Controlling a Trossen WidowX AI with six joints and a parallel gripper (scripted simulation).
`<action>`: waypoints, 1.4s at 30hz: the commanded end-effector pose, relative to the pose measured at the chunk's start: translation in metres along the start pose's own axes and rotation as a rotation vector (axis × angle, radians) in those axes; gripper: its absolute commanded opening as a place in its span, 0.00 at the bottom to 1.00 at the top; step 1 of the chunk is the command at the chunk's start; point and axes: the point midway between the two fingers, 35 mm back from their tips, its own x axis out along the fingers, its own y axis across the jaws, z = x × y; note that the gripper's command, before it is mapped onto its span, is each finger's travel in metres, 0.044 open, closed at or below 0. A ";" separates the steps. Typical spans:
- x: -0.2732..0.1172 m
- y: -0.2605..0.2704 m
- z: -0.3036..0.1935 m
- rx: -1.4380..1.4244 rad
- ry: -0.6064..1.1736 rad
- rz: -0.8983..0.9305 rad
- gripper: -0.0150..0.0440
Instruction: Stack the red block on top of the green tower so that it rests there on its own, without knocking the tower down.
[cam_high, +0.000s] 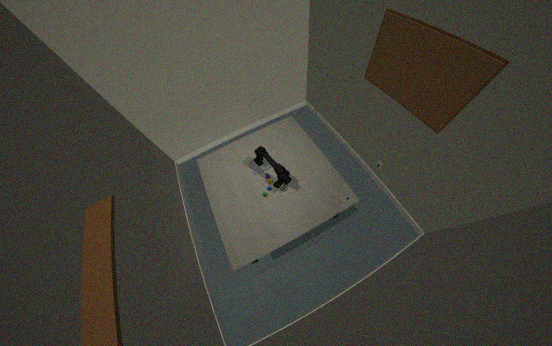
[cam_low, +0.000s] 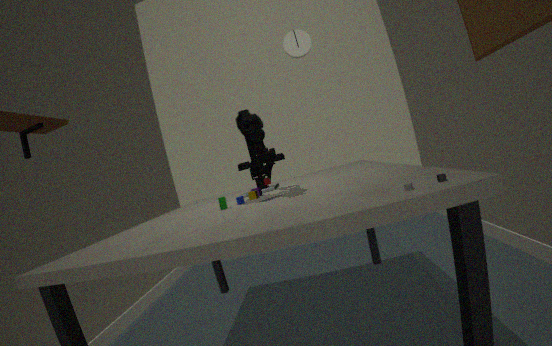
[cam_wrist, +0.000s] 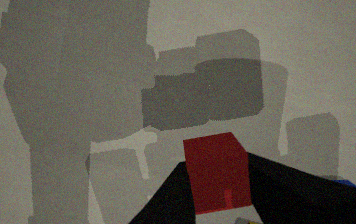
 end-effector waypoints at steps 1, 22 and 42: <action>-0.023 -0.001 0.000 0.001 -0.005 -0.005 0.25; -0.062 -0.008 -0.001 0.005 -0.008 -0.004 0.25; -0.063 -0.124 -0.043 0.021 -0.010 -0.016 0.25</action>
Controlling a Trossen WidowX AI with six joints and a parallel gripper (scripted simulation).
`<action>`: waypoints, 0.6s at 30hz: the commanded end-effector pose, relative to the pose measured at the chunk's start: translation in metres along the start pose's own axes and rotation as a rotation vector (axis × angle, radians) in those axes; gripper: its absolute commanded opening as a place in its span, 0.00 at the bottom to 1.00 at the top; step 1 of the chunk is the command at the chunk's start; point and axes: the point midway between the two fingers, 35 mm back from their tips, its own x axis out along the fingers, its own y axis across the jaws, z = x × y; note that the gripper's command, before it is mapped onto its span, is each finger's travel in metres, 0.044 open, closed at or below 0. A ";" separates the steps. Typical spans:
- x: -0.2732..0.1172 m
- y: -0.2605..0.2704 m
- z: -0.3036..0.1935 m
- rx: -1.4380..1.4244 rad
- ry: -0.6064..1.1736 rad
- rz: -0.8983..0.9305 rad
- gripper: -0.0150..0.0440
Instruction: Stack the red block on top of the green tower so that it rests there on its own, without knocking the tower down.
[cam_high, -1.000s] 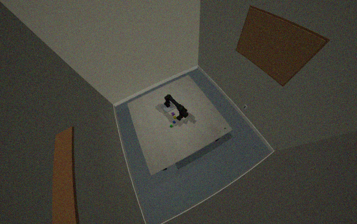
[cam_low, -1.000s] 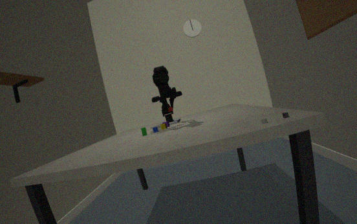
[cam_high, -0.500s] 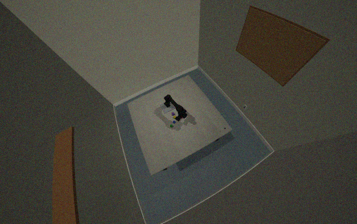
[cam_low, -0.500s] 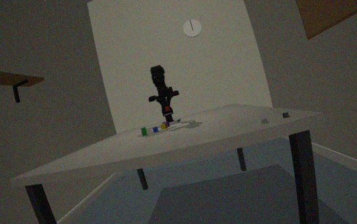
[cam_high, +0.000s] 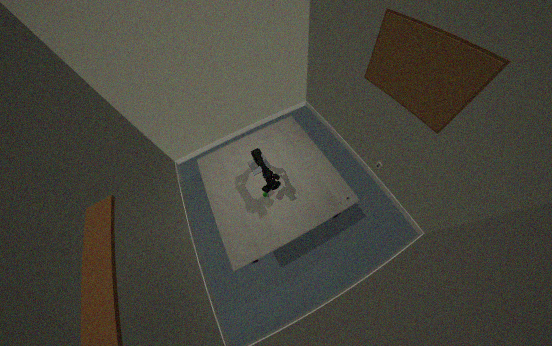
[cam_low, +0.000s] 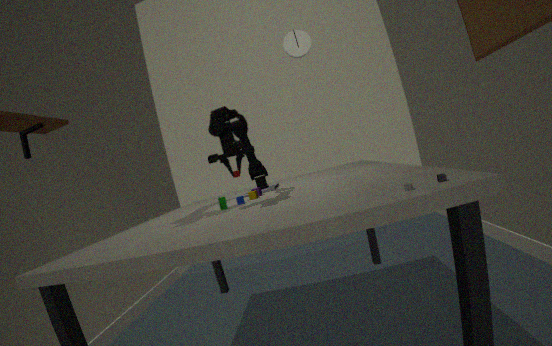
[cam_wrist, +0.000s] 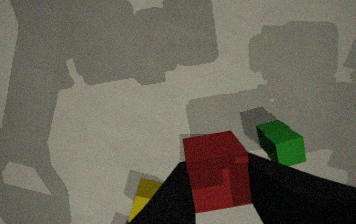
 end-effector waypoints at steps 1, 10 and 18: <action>-0.001 -0.024 -0.012 -0.012 0.003 -0.004 0.25; -0.002 -0.071 -0.042 -0.027 0.013 -0.009 0.25; 0.006 -0.078 -0.047 -0.030 0.015 -0.010 0.25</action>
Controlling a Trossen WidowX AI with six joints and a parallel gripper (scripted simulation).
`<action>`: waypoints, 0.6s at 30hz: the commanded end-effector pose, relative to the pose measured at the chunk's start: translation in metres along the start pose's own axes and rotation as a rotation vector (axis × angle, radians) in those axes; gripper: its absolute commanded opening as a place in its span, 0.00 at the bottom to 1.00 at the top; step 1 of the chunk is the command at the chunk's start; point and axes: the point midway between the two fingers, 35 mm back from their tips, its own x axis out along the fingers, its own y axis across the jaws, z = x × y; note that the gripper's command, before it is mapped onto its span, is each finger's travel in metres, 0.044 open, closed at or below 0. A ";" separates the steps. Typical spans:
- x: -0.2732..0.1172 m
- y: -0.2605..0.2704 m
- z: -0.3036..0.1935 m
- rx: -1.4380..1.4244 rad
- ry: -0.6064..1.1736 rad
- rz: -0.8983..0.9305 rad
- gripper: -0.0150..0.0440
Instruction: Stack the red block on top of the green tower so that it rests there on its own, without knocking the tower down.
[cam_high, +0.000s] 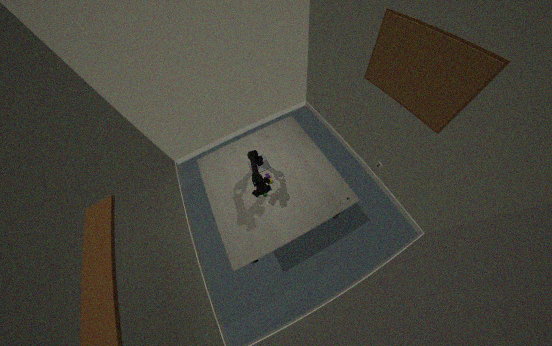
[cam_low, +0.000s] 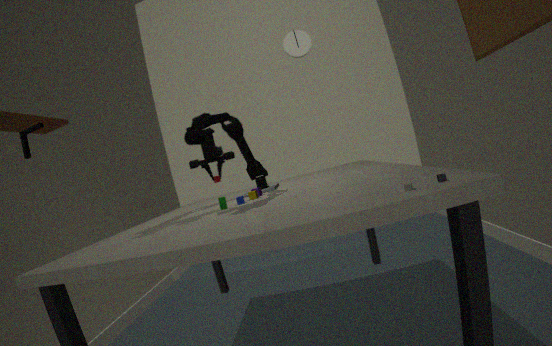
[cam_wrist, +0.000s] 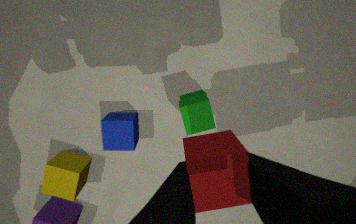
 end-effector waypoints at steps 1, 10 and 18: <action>0.010 -0.001 0.000 -0.013 0.002 -0.001 0.25; 0.035 -0.001 0.000 -0.013 0.002 -0.001 0.25; 0.056 -0.002 0.000 -0.013 0.002 -0.001 0.25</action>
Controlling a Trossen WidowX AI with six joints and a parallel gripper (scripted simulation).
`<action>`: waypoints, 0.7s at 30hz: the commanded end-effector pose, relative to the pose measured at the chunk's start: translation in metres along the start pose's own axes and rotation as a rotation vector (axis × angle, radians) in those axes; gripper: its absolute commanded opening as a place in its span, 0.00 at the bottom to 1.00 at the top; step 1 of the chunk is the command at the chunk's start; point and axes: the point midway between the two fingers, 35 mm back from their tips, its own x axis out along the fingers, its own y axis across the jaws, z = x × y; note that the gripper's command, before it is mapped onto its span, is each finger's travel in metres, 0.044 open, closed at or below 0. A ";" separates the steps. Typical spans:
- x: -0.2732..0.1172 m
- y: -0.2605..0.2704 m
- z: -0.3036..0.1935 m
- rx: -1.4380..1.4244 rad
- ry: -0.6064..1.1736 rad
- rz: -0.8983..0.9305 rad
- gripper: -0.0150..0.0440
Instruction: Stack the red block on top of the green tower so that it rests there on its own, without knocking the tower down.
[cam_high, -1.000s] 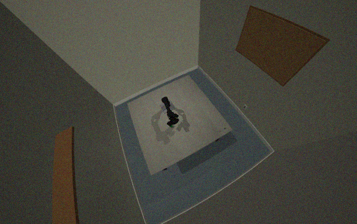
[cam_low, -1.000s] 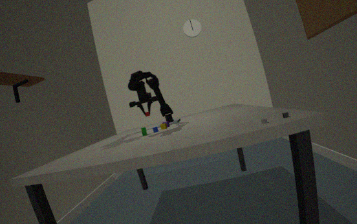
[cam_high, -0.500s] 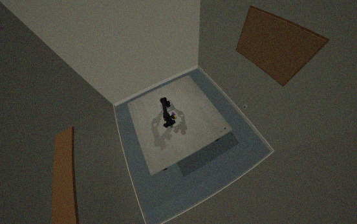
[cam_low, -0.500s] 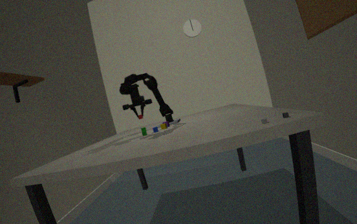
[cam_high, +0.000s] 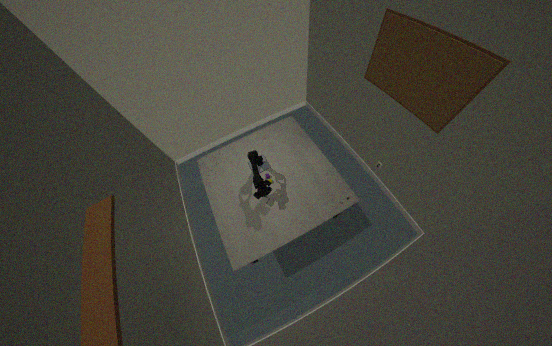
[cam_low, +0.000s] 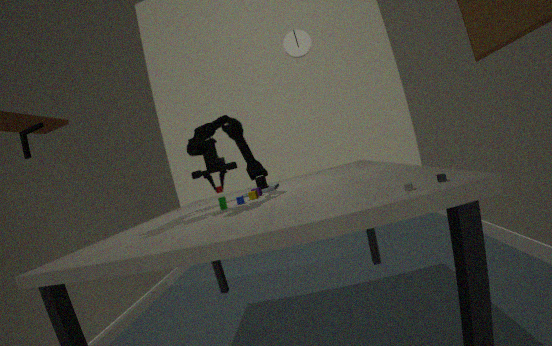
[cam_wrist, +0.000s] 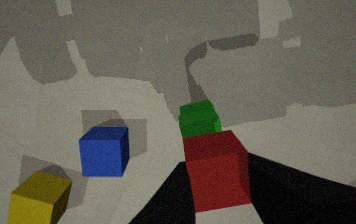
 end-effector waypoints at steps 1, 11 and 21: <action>0.016 0.000 -0.001 -0.007 0.005 0.001 0.25; 0.021 0.000 -0.001 -0.007 0.005 0.001 0.25; 0.021 0.000 -0.001 -0.007 0.005 0.001 0.25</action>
